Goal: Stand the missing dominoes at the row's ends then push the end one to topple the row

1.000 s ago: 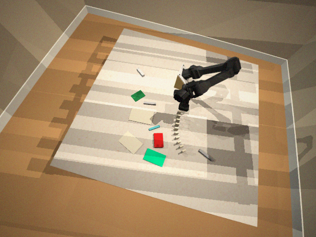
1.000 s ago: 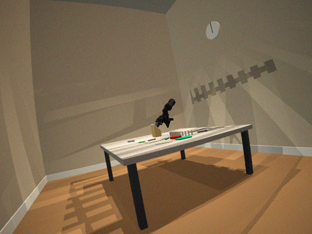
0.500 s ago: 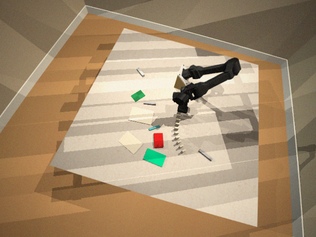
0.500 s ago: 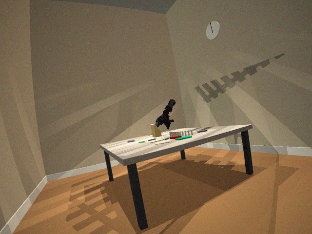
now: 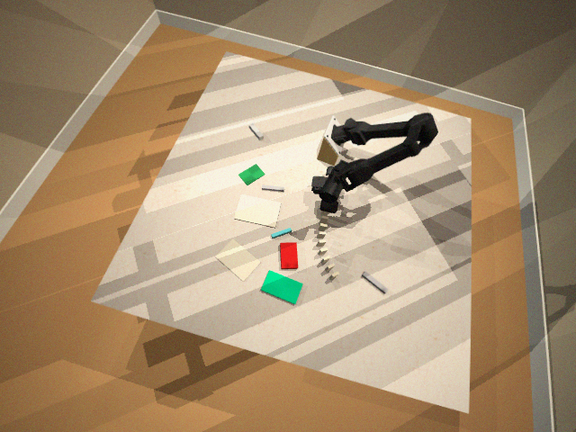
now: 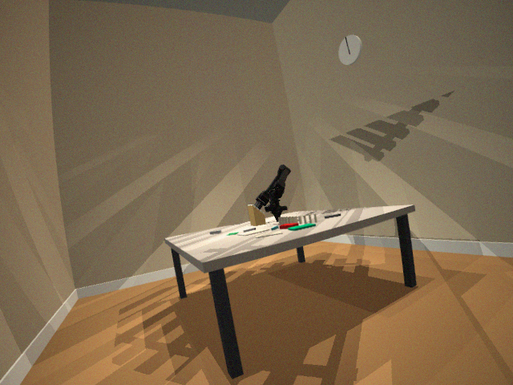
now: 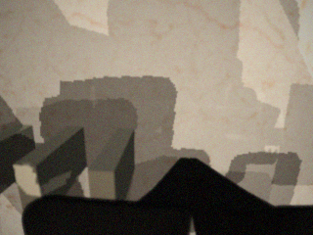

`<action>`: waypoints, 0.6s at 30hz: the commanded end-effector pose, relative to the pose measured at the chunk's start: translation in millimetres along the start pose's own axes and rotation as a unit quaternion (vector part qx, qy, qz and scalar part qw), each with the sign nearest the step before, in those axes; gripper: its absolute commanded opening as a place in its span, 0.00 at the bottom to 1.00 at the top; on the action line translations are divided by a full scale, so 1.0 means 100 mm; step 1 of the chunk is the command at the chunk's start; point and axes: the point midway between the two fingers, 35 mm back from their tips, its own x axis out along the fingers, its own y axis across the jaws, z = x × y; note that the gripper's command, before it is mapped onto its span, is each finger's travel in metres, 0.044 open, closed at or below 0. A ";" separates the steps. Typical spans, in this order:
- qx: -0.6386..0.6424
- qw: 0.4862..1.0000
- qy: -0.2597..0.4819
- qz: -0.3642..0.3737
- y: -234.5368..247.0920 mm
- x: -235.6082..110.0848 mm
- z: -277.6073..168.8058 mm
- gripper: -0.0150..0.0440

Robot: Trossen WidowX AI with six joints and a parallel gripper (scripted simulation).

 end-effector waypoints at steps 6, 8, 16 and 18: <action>0.001 1.000 0.002 0.002 0.16 0.00 0.00 0.25; 0.001 1.000 0.002 0.002 0.19 0.00 0.00 0.25; 0.001 1.000 0.002 0.003 0.32 0.00 -0.01 0.25; -0.002 1.000 -0.001 0.002 0.28 -0.01 0.00 0.25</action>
